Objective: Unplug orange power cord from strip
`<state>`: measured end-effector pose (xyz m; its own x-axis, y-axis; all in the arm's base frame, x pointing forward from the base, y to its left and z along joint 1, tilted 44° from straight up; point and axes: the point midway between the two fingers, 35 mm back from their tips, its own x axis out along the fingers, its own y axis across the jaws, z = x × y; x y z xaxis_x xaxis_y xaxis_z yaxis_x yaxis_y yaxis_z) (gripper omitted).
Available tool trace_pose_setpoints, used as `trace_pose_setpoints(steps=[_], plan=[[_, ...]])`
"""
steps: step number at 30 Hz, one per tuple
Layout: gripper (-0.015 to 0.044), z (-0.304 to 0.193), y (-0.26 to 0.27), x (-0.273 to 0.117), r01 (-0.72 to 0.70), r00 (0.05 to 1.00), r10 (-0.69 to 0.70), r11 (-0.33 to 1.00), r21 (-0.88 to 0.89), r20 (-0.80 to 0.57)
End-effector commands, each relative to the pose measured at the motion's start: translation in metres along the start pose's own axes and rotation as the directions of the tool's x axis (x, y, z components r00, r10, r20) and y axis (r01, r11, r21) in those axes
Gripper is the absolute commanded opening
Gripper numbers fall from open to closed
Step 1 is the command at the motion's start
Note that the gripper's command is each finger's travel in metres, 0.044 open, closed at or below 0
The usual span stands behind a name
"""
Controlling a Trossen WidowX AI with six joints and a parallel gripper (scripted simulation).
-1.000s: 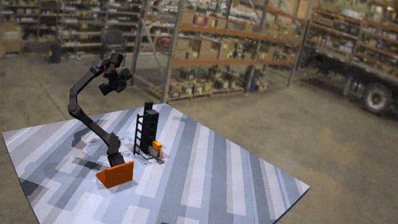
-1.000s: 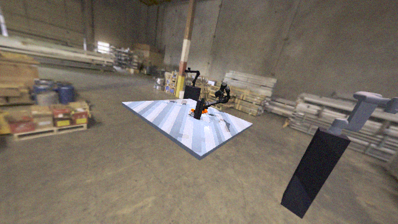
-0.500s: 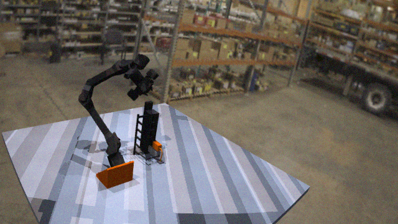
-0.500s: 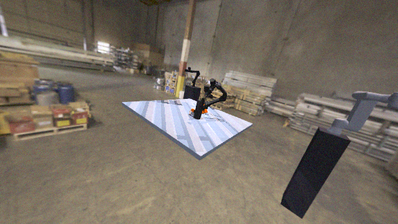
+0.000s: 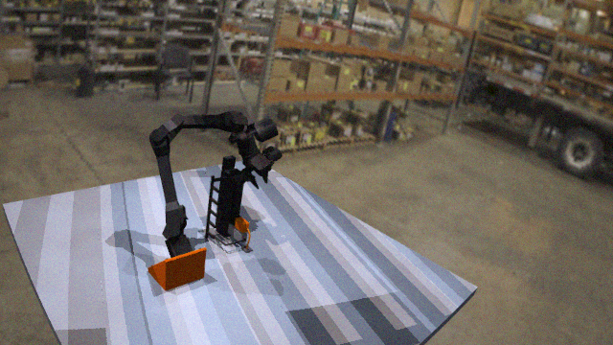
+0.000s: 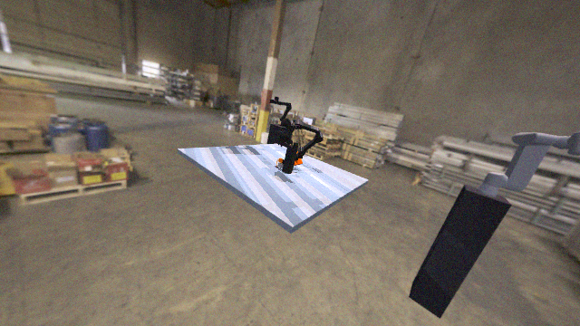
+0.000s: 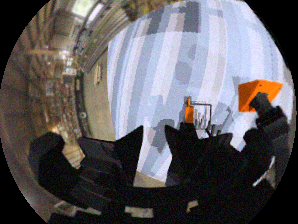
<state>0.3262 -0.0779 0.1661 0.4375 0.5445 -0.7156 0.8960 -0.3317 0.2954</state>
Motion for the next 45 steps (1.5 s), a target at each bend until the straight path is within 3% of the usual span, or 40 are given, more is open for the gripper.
trace_pose_setpoints(steps=[1,5,7,45], plan=[[0.016,0.024,-0.035,0.045,0.208,0.978,-0.209,0.978,-0.032,-0.015],[0.016,0.042,-0.083,0.084,0.433,0.897,-0.438,0.897,-0.083,-0.057],[0.016,0.044,-0.092,0.089,0.469,0.877,-0.475,0.878,-0.093,-0.066],[0.016,0.004,-0.095,0.087,0.469,0.877,-0.476,0.878,-0.093,-0.068]])
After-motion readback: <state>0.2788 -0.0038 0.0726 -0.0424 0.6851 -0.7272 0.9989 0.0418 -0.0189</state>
